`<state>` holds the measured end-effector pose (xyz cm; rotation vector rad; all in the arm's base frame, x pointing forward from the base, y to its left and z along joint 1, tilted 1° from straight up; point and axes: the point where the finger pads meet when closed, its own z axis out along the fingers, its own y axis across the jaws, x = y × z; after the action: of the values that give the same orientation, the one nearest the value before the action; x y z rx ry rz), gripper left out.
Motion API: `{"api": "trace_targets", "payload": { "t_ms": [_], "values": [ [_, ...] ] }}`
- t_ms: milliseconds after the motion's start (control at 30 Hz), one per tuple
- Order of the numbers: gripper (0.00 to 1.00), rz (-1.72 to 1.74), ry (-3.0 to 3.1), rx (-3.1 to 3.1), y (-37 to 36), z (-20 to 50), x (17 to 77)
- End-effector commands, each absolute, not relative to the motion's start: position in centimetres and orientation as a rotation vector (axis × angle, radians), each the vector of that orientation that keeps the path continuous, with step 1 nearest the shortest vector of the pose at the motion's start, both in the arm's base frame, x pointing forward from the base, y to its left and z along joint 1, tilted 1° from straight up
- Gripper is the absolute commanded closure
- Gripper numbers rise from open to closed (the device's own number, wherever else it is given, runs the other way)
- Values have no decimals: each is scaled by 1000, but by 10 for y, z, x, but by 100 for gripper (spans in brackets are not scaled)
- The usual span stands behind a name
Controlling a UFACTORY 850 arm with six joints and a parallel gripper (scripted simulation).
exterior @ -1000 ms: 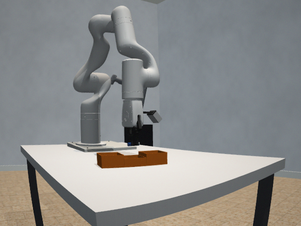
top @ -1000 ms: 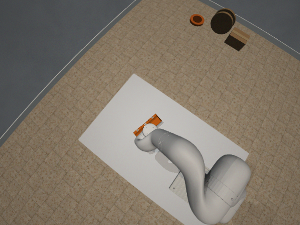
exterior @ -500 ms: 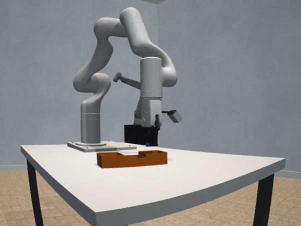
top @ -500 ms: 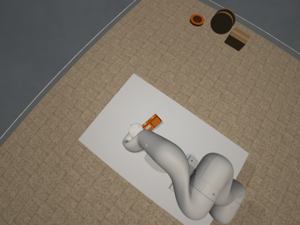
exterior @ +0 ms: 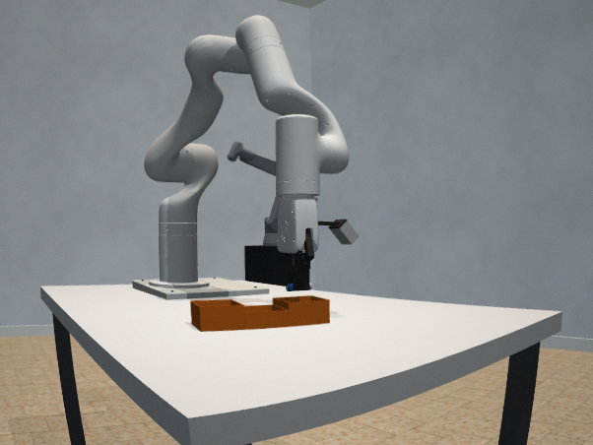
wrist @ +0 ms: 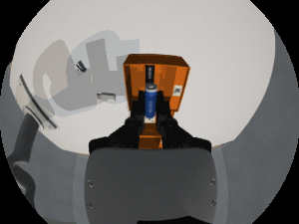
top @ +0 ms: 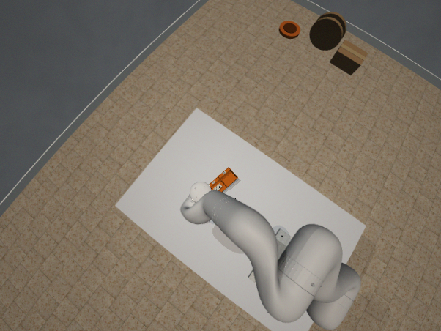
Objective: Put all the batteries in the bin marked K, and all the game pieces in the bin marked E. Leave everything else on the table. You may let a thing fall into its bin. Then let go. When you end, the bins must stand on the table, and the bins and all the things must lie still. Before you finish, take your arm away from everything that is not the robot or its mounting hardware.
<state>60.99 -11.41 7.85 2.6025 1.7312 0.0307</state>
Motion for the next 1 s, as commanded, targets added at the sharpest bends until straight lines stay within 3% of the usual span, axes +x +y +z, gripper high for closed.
{"api": "trace_targets", "payload": {
  "t_ms": [0, 867, 900, 967],
  "values": [
    [100, 34, 1730, 2601, -114, 76, 611],
    [100, 33, 1730, 2601, -115, 47, 611],
    [72, 33, 1730, 2601, -115, 47, 611],
    [72, 33, 1730, 2601, -115, 47, 611]
  ]
}}
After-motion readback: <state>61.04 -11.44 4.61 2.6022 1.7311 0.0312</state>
